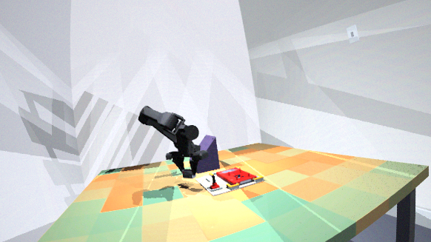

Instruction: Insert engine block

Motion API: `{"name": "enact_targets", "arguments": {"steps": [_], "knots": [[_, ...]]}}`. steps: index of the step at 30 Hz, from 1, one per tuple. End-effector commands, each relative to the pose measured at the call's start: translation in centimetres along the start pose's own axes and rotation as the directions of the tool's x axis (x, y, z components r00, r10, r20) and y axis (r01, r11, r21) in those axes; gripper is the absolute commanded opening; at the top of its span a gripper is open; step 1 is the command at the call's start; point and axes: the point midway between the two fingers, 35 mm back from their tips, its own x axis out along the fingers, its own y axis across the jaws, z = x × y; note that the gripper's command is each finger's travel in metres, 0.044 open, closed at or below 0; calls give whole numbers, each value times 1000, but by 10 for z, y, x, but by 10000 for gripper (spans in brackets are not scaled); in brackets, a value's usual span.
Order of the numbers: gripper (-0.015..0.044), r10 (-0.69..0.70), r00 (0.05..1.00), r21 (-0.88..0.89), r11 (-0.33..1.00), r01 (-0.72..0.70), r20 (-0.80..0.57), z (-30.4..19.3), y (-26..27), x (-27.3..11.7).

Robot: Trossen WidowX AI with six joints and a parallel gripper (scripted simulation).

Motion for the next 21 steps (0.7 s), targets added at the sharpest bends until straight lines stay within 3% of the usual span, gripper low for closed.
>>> {"name": "enact_targets", "arguments": {"steps": [1,21], "knots": [[0,3,1000,-6,1000,-3,-5,0,1,8],[0,4,1000,-6,1000,-4,-6,-1,1,46]]}}
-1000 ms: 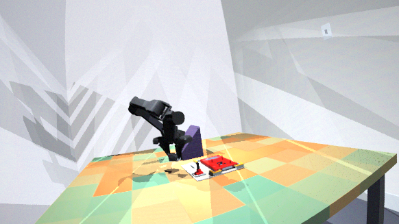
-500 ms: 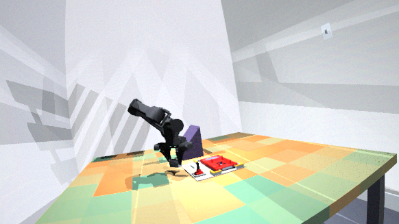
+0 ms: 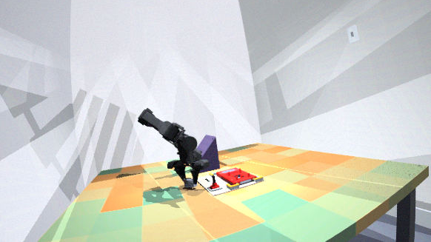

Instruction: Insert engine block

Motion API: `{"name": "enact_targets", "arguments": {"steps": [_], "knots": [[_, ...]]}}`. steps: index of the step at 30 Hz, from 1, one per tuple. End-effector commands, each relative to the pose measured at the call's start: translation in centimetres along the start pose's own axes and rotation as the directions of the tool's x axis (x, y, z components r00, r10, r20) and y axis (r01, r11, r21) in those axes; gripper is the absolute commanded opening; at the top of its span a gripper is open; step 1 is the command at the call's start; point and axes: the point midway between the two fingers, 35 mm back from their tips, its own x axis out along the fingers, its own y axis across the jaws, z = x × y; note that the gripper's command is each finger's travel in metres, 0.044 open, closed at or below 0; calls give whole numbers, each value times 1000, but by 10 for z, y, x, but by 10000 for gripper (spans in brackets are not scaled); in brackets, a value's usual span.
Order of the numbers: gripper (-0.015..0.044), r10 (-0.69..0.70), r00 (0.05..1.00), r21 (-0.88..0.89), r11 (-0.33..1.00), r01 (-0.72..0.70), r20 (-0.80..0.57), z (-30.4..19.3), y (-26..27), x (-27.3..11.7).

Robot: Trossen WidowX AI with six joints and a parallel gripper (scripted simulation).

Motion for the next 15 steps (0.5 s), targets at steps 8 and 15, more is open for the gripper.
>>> {"name": "enact_targets", "arguments": {"steps": [8,15], "knots": [[0,5,1000,-7,1000,-5,-4,0,1,21],[0,5,1000,-7,1000,-5,-4,0,1,25]]}}
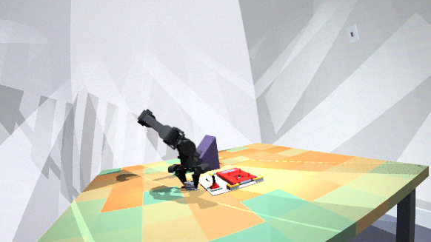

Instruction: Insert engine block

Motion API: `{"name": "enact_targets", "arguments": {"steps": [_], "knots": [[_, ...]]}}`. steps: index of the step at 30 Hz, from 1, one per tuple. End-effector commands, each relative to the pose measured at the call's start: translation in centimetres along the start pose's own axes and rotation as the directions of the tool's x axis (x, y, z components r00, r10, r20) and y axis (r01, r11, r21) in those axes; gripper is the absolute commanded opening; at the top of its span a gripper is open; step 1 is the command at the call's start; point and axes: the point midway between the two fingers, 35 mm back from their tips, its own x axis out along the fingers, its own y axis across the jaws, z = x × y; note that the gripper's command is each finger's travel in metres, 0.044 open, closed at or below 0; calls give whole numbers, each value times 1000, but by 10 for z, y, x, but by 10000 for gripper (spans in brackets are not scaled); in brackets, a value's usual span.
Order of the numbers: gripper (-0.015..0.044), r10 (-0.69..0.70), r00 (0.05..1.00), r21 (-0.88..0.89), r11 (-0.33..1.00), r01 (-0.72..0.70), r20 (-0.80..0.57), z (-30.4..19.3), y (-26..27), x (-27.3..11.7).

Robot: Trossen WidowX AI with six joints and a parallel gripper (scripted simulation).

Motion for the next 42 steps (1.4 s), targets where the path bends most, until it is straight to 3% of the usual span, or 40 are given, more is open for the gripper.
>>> {"name": "enact_targets", "arguments": {"steps": [1,17,34,42], "knots": [[0,12,1000,-4,1000,-12,8,2,3,7],[0,12,1000,-4,1000,-12,8,2,3,18],[440,2,1000,-12,1000,-2,-10,1,1,8],[440,1,1000,-9,1000,-1,-1,1,-3,0]]}}
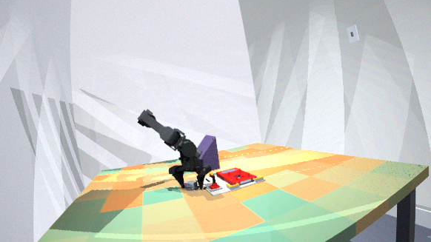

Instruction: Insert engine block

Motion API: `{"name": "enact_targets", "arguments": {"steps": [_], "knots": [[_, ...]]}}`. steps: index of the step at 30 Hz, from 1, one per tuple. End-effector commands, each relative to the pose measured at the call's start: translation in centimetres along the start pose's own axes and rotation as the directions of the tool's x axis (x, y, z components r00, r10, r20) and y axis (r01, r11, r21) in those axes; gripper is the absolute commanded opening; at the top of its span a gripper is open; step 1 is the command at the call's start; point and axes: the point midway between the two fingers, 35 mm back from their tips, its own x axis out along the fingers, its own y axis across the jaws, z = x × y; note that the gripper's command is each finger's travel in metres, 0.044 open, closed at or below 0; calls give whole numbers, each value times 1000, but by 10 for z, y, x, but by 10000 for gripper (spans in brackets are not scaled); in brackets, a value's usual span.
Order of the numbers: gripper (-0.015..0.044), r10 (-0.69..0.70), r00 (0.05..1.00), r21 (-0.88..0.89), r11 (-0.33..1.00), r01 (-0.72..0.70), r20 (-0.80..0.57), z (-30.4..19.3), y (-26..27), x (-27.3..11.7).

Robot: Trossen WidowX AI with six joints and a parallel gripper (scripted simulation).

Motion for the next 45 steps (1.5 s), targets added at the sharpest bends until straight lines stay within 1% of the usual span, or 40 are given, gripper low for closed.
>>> {"name": "enact_targets", "arguments": {"steps": [1,9,25,29,35,39,45], "knots": [[440,9,1000,11,1000,-9,9,-1,-2,-10],[440,14,1000,14,1000,-14,15,-2,-3,-44],[440,12,1000,7,1000,-12,11,-2,-4,-41],[440,13,1000,8,1000,-13,16,-2,-4,-64],[440,13,1000,7,1000,-14,16,-2,1,-64],[440,14,1000,8,1000,-14,15,-2,1,-50],[440,14,1000,8,1000,-14,15,-2,1,-45]]}}
